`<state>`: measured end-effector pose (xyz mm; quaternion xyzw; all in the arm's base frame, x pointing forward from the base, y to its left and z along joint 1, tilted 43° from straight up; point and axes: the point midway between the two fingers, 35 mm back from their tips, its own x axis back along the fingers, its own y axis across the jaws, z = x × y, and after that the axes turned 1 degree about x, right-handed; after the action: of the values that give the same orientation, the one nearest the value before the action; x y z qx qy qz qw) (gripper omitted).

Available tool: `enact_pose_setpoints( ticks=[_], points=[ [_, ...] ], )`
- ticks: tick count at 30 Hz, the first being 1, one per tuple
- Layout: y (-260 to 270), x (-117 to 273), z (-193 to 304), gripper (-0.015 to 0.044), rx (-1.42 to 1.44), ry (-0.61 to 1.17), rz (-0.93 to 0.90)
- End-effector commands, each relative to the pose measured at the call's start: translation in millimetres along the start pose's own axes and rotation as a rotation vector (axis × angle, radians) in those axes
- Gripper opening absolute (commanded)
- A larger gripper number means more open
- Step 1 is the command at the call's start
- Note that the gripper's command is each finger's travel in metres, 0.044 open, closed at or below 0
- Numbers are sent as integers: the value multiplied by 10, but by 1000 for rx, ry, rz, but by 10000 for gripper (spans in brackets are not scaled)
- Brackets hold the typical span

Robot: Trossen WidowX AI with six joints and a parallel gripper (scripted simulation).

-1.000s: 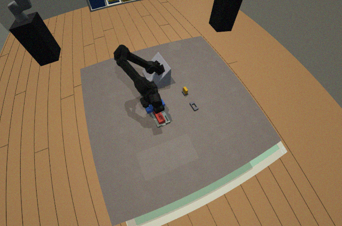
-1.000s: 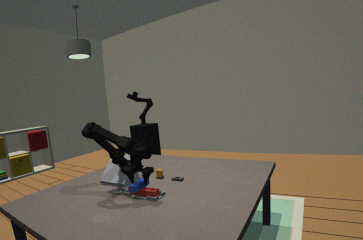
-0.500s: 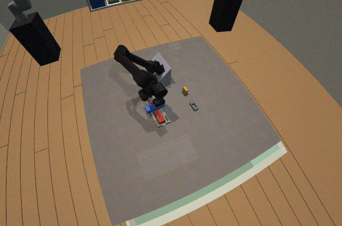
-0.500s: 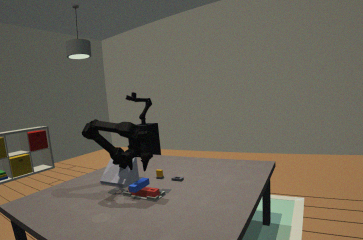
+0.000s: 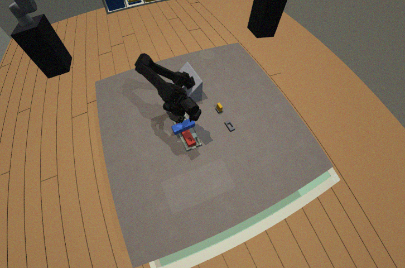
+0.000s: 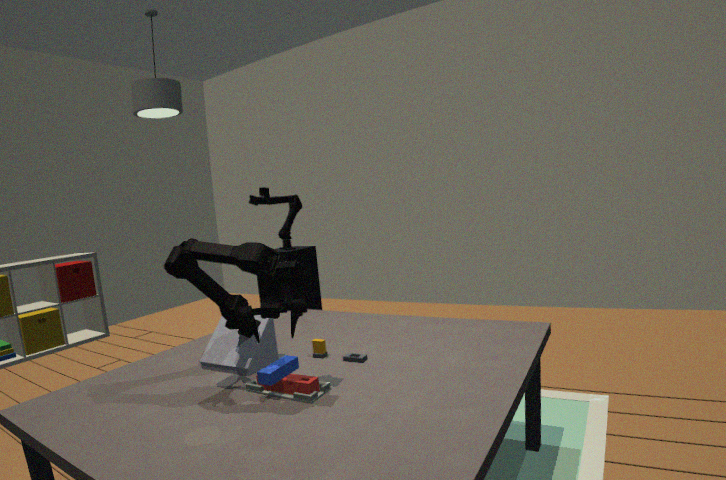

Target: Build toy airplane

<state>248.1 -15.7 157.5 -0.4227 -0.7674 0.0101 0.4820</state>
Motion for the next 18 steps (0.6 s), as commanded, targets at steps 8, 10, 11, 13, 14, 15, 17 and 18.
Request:
enact_pose_setpoints(
  ticks=[8,10,11,13,14,15,17,18],
  points=[
    [5,-30,-6,440,890,1,0],
    [5,-30,-6,440,890,1,0],
    [5,-30,-6,440,890,1,0],
    [5,-30,-6,440,890,1,0],
    [5,-30,-6,440,890,1,0],
    [5,-30,-6,440,890,1,0],
    [5,-30,-6,440,890,1,0],
    [5,-30,-6,440,890,1,0]
  ],
)
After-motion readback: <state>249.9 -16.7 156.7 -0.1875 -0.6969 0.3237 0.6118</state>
